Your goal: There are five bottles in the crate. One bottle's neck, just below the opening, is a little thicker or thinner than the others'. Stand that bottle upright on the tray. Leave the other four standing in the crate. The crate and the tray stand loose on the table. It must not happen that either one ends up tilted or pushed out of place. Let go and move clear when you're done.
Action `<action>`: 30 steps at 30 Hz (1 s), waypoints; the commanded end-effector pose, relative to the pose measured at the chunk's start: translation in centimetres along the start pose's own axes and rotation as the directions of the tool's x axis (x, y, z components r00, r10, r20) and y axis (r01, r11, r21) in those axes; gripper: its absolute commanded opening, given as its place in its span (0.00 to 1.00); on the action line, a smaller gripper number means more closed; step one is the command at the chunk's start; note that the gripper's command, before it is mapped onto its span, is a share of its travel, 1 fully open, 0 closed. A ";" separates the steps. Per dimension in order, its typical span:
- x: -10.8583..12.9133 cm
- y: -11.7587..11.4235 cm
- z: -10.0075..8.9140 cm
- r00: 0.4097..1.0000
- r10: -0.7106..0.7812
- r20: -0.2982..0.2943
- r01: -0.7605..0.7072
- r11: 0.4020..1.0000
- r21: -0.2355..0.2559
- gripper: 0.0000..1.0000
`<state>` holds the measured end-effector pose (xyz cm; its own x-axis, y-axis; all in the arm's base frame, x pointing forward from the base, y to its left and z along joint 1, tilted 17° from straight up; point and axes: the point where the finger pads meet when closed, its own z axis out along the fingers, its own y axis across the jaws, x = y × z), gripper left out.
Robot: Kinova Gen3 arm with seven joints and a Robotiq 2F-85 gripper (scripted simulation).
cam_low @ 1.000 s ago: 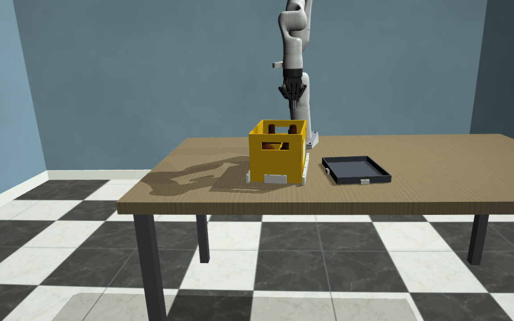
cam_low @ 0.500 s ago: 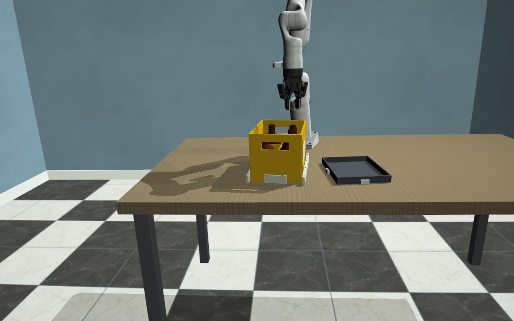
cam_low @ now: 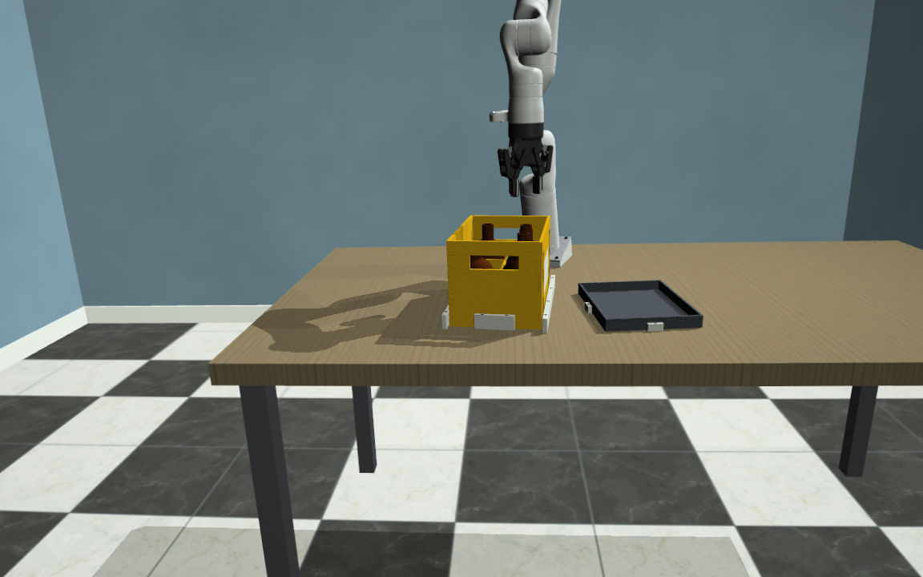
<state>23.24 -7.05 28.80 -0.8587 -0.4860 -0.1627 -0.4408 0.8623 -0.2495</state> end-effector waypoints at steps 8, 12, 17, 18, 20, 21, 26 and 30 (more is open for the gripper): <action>0.0 0.0 0.0 1.000 0.000 0.001 0.000 1.000 0.001 0.64; 0.0 0.0 0.1 1.000 0.000 0.001 0.000 1.000 0.001 0.64; 0.0 0.0 0.2 1.000 0.000 0.001 0.000 1.000 0.001 0.64; 0.0 0.0 0.3 1.000 0.000 0.001 0.000 1.000 0.001 0.64; 0.0 0.0 0.4 1.000 0.000 0.000 0.000 1.000 0.001 0.64; 0.0 0.0 0.5 1.000 0.000 0.000 0.000 1.000 0.001 0.64; 0.0 0.0 1.0 1.000 0.000 0.000 0.000 1.000 0.001 0.64; 0.0 0.0 1.5 1.000 0.000 0.000 0.000 1.000 0.001 0.64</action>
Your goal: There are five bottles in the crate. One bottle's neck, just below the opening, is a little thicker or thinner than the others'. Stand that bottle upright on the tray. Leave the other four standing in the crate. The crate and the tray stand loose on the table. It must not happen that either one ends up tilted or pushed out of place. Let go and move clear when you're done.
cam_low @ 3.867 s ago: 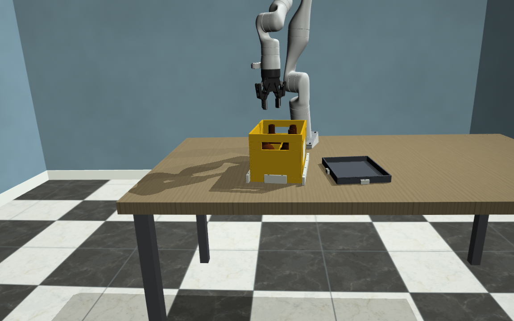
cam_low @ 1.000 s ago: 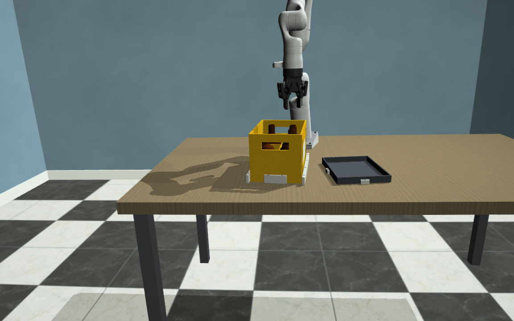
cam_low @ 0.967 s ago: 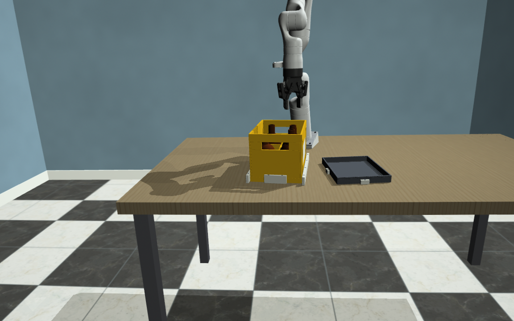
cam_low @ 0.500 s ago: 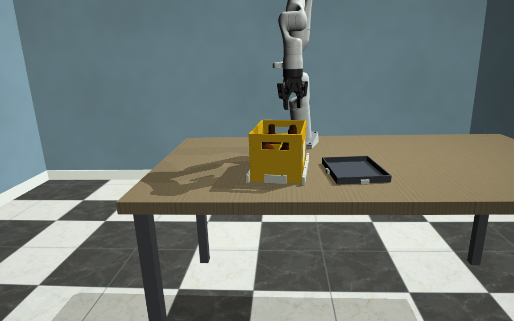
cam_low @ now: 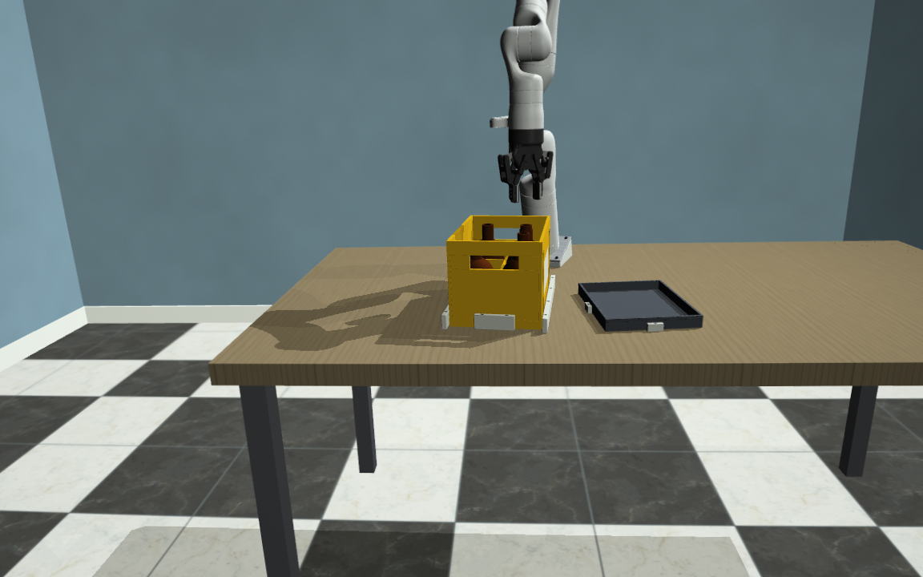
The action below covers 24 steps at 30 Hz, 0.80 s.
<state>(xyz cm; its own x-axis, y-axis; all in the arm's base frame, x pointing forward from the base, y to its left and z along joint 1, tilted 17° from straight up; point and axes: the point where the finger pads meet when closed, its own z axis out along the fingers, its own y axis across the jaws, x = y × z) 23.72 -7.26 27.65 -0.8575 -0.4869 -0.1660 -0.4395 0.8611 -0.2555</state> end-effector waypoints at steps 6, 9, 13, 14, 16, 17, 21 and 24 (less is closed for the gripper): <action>0.1 0.1 0.8 1.000 0.000 -0.003 0.000 1.000 -0.005 0.64; 0.1 0.1 1.2 1.000 0.000 -0.003 0.000 1.000 -0.005 0.64; 0.1 0.1 1.8 1.000 0.000 -0.003 0.000 1.000 -0.005 0.64; 0.1 0.1 1.9 1.000 0.000 -0.003 0.000 1.000 -0.005 0.64; 0.1 0.1 2.1 1.000 0.000 -0.003 0.000 1.000 -0.005 0.64; 0.1 0.1 2.2 1.000 0.000 -0.003 0.000 1.000 -0.005 0.64; 0.1 0.1 2.4 1.000 0.000 -0.003 0.000 1.000 -0.005 0.64; 0.1 0.1 2.7 1.000 0.000 -0.003 0.000 1.000 -0.005 0.64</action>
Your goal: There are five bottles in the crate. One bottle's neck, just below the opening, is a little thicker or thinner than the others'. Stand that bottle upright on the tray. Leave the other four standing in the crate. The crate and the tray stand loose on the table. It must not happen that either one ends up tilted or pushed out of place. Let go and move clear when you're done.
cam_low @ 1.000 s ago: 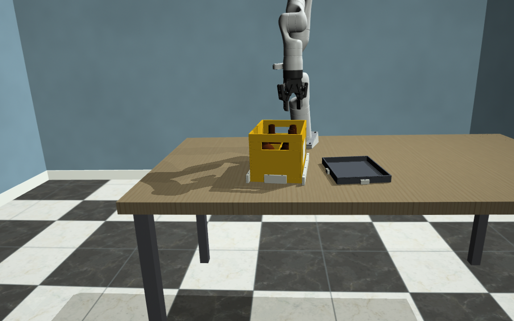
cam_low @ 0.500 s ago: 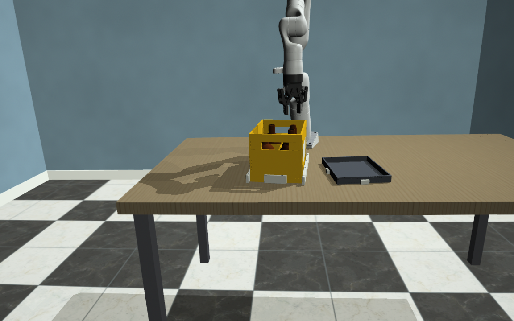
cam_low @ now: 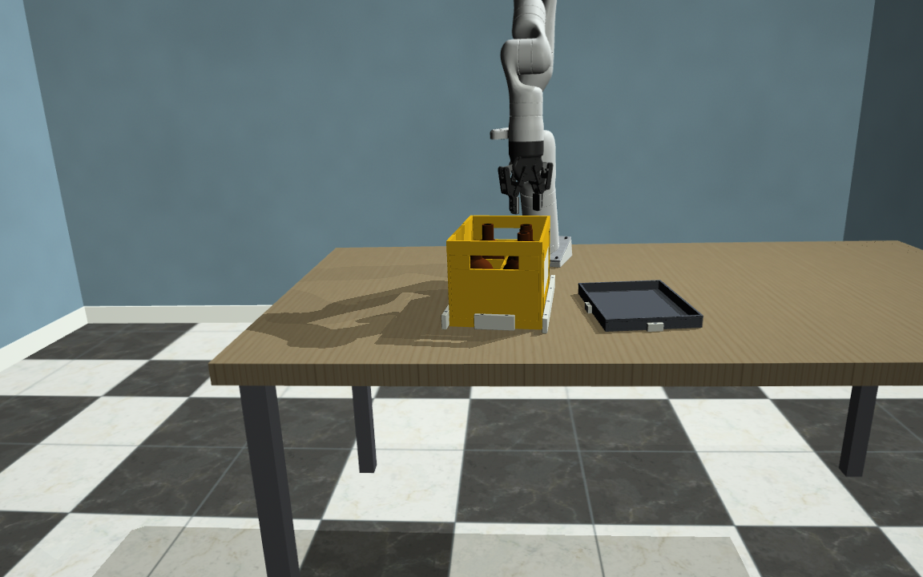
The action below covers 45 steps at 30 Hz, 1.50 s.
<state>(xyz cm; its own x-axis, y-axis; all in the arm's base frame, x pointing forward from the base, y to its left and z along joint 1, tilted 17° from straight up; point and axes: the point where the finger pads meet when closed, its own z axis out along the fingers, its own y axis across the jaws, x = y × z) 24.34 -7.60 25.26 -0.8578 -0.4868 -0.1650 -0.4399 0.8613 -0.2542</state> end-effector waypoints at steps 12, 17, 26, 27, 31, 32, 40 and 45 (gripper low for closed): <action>0.1 0.1 0.6 1.000 0.000 -0.002 0.000 1.000 -0.004 0.64; 0.1 0.1 0.6 1.000 0.000 -0.002 0.000 1.000 -0.004 0.64; 0.1 0.1 0.6 1.000 0.000 -0.002 0.000 1.000 -0.004 0.64; 0.1 0.1 0.6 1.000 0.000 -0.002 0.000 1.000 -0.004 0.64; 0.1 0.1 0.6 1.000 0.000 -0.002 0.000 1.000 -0.004 0.64; 0.1 0.1 0.6 1.000 0.000 -0.002 0.000 1.000 -0.004 0.64; 0.1 0.1 0.6 1.000 0.000 -0.002 0.000 1.000 -0.004 0.64; 0.1 0.1 0.6 1.000 0.000 -0.002 0.000 1.000 -0.004 0.64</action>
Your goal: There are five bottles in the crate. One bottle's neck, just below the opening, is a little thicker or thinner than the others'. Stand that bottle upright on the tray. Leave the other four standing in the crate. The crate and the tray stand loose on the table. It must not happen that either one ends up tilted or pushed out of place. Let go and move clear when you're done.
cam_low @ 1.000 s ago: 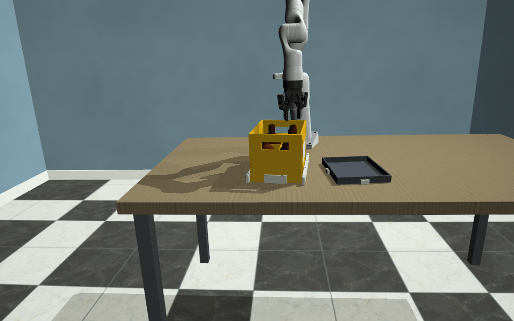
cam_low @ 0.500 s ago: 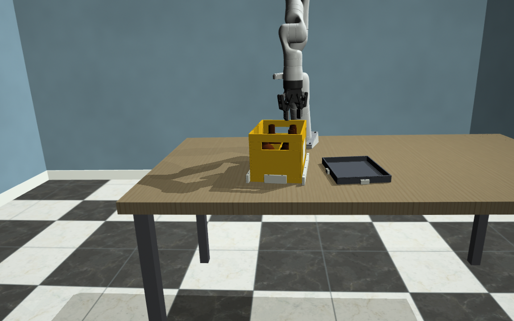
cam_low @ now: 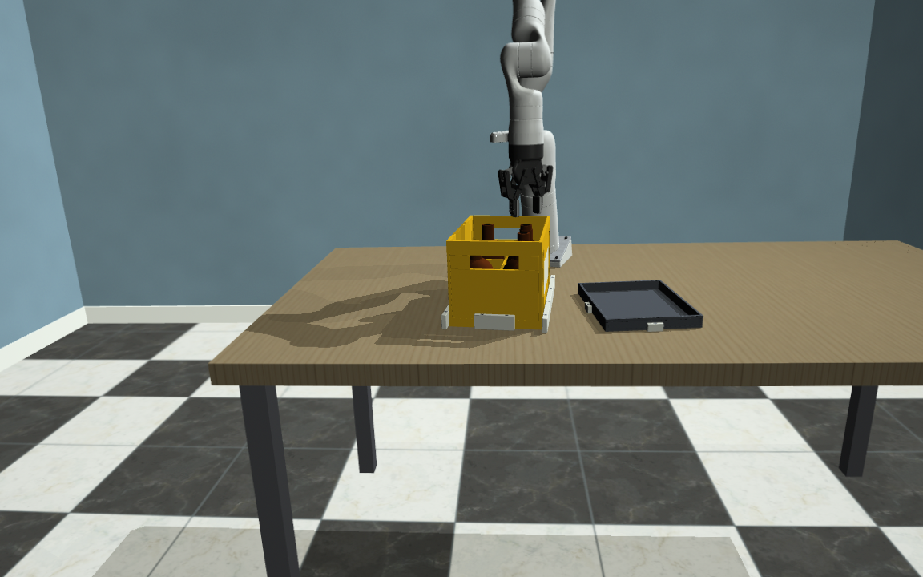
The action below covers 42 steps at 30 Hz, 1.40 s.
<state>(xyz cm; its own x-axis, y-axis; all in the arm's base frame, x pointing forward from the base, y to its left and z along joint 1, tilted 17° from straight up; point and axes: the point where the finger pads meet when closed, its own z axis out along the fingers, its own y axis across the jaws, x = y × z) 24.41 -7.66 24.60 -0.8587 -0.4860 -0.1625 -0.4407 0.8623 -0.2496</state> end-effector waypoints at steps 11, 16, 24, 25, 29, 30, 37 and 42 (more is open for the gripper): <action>0.0 0.0 0.0 1.000 0.000 0.001 0.000 1.000 0.001 0.64; 0.0 0.0 0.0 1.000 0.000 0.001 0.000 1.000 0.001 0.64; 0.0 0.0 0.3 1.000 0.000 0.001 0.000 1.000 0.001 0.64; 0.0 0.0 0.4 1.000 0.000 0.001 0.000 1.000 0.001 0.64; 0.0 0.0 0.7 1.000 0.000 0.001 0.000 1.000 0.001 0.64; 0.0 0.0 0.8 1.000 0.000 0.001 0.000 1.000 0.001 0.64; 0.0 0.0 1.4 1.000 0.000 0.001 0.000 1.000 0.001 0.64; 0.0 0.0 2.0 1.000 0.000 0.001 0.000 1.000 0.001 0.64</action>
<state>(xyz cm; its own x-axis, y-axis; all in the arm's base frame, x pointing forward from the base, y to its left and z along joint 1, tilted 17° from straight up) 25.04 -7.96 23.04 -0.8572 -0.4873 -0.1666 -0.4394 0.8607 -0.2571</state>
